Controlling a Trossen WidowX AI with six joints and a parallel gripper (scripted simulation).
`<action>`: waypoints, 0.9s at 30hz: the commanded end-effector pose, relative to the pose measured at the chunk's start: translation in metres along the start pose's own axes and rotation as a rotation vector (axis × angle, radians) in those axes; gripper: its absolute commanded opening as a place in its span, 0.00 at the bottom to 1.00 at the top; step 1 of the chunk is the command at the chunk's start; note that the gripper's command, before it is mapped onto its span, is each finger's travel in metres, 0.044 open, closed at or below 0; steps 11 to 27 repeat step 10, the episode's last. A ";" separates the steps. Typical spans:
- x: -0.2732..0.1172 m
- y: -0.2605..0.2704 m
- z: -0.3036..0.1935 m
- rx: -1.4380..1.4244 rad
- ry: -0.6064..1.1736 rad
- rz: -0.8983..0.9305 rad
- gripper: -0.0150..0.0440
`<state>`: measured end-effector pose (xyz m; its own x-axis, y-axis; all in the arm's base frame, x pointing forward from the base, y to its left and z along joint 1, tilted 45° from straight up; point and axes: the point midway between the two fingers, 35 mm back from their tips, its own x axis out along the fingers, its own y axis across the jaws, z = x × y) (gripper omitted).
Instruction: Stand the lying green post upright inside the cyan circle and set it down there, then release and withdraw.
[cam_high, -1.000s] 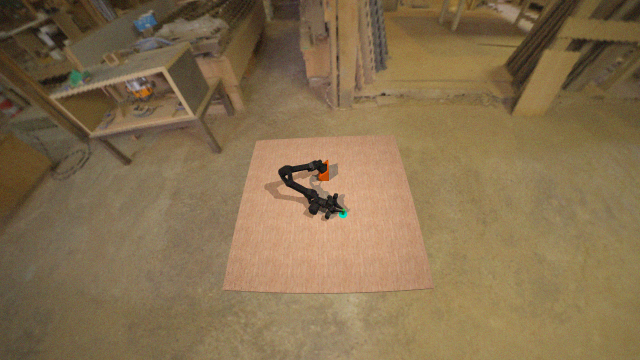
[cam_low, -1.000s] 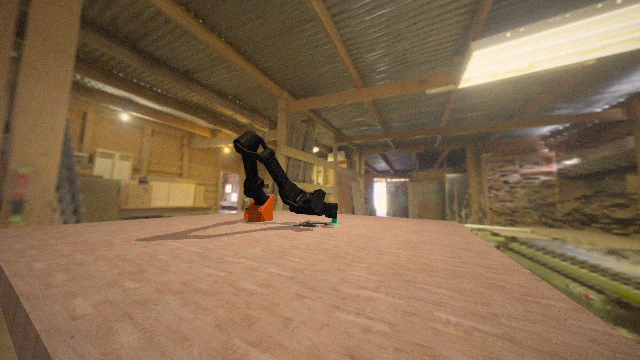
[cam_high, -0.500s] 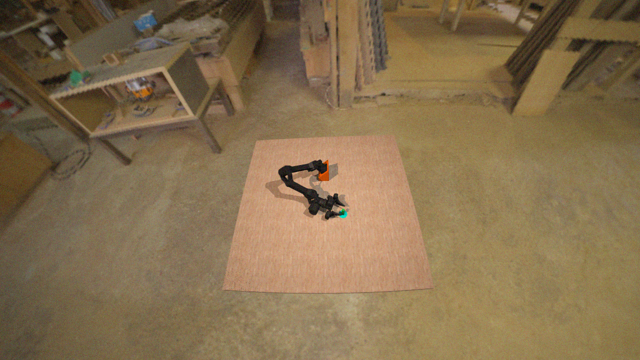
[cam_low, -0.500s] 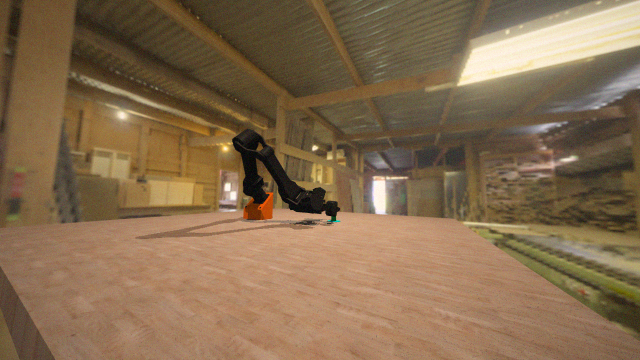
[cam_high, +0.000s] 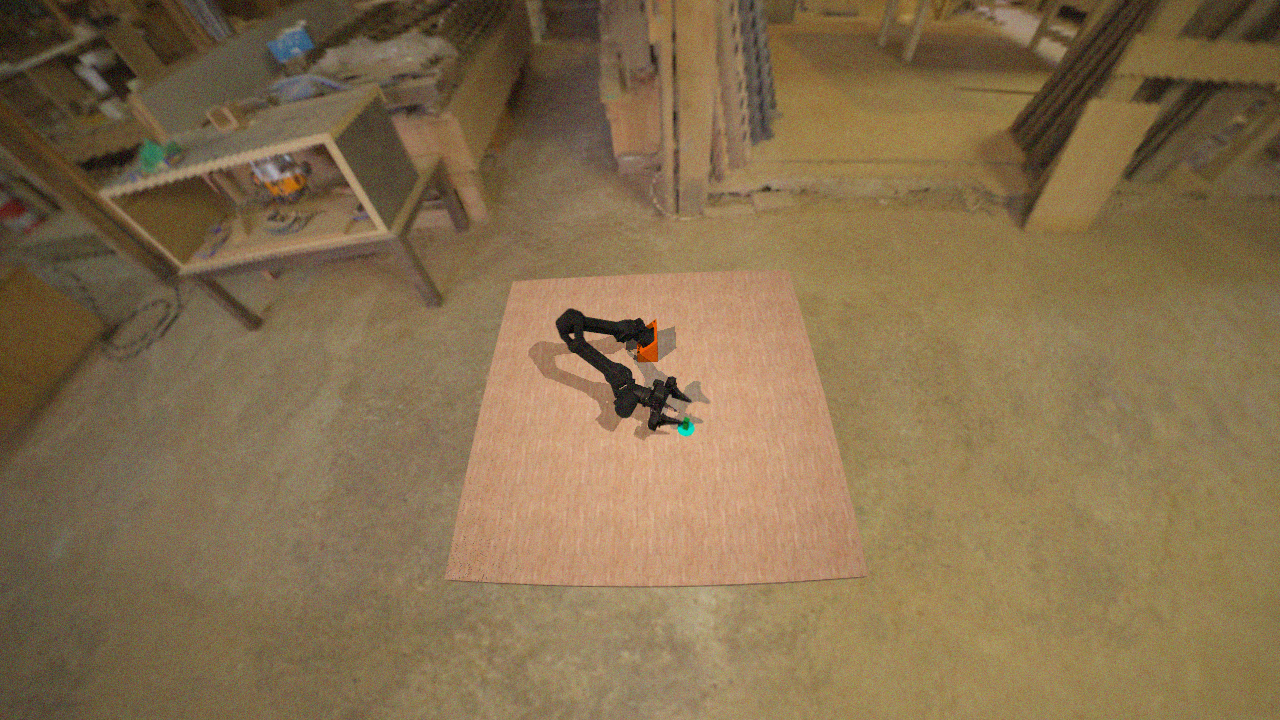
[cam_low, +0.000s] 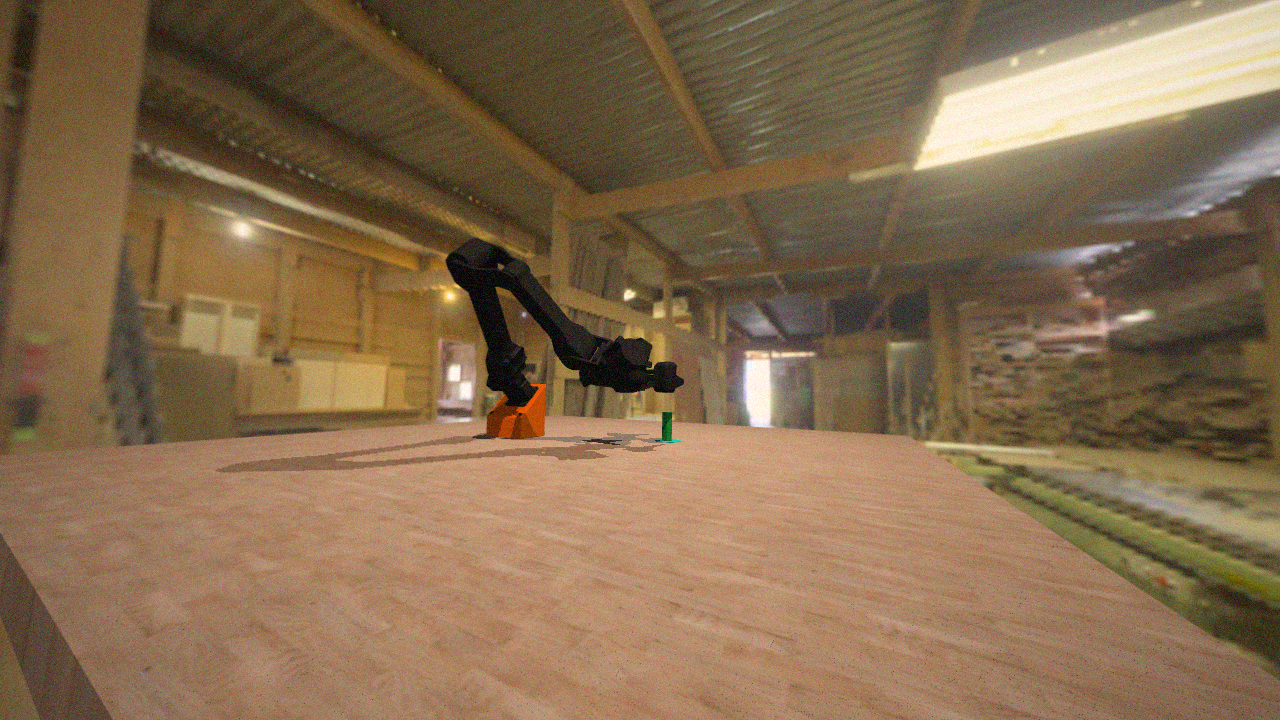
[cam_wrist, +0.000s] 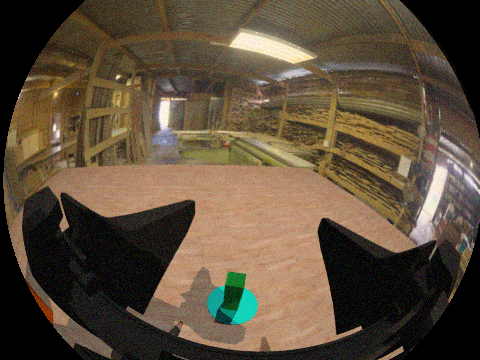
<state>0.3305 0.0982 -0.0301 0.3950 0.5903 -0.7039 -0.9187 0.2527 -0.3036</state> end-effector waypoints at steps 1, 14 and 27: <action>-0.003 0.005 0.012 0.012 0.004 0.003 0.93; 0.022 0.002 0.006 0.139 0.198 0.102 0.93; 0.022 0.002 0.006 0.139 0.198 0.102 0.93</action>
